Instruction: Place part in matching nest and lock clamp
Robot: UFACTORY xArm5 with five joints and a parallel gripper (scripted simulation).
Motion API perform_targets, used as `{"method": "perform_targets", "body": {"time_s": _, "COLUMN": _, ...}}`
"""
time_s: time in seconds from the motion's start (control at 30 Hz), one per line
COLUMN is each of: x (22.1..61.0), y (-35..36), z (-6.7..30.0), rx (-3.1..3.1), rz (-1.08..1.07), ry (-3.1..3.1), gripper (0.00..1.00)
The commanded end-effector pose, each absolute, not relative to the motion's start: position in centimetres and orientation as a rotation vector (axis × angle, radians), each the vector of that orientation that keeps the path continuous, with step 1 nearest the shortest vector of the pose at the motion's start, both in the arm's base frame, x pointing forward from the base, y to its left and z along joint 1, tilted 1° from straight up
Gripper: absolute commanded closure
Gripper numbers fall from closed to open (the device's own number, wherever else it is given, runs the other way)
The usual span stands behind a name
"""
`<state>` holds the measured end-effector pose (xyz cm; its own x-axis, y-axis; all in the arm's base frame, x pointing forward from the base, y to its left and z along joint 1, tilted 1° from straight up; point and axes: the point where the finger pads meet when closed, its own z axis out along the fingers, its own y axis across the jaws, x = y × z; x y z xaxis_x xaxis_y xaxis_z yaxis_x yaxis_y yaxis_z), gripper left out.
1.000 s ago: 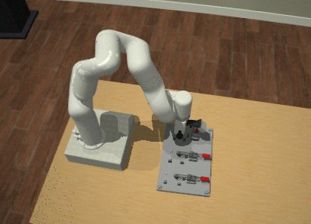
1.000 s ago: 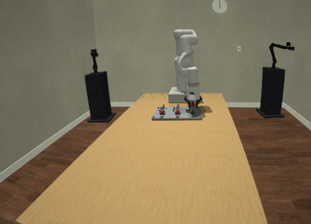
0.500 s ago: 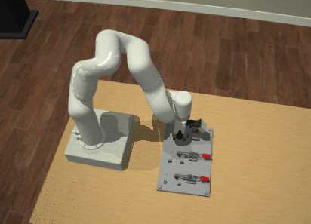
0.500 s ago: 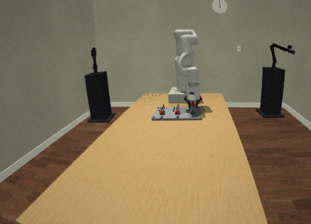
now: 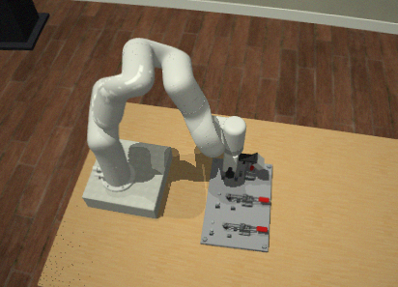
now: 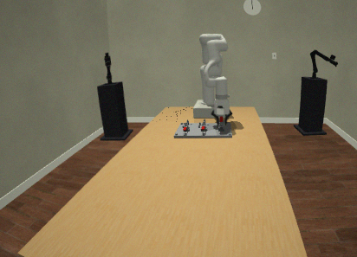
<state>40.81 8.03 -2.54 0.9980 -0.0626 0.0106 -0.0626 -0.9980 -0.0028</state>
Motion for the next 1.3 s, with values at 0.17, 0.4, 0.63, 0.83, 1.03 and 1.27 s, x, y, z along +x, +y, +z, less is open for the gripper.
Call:
{"method": "perform_targets", "body": {"time_s": 0.17, "x": 40.94, "y": 8.0, "z": -2.62, "rx": -3.137, "rz": -0.022, "ry": 0.098, "gripper": 1.0}}
{"method": "perform_targets", "body": {"time_s": 0.4, "x": 40.94, "y": 7.94, "z": -2.83, "rx": -3.137, "rz": -0.022, "ry": 0.098, "gripper": 1.0}}
{"method": "perform_targets", "body": {"time_s": 0.63, "x": 40.94, "y": 7.9, "z": -2.98, "rx": -3.137, "rz": -0.022, "ry": 0.098, "gripper": 1.0}}
{"method": "perform_targets", "body": {"time_s": 0.83, "x": 40.94, "y": 7.9, "z": -2.98, "rx": -3.137, "rz": -0.022, "ry": 0.098, "gripper": 1.0}}
{"method": "perform_targets", "body": {"time_s": 1.03, "x": 40.94, "y": 7.9, "z": -2.98, "rx": -3.137, "rz": -0.022, "ry": 0.098, "gripper": 1.0}}
{"method": "perform_targets", "body": {"time_s": 1.27, "x": 40.94, "y": 7.89, "z": -2.98, "rx": -3.137, "rz": -0.022, "ry": 0.098, "gripper": 1.0}}
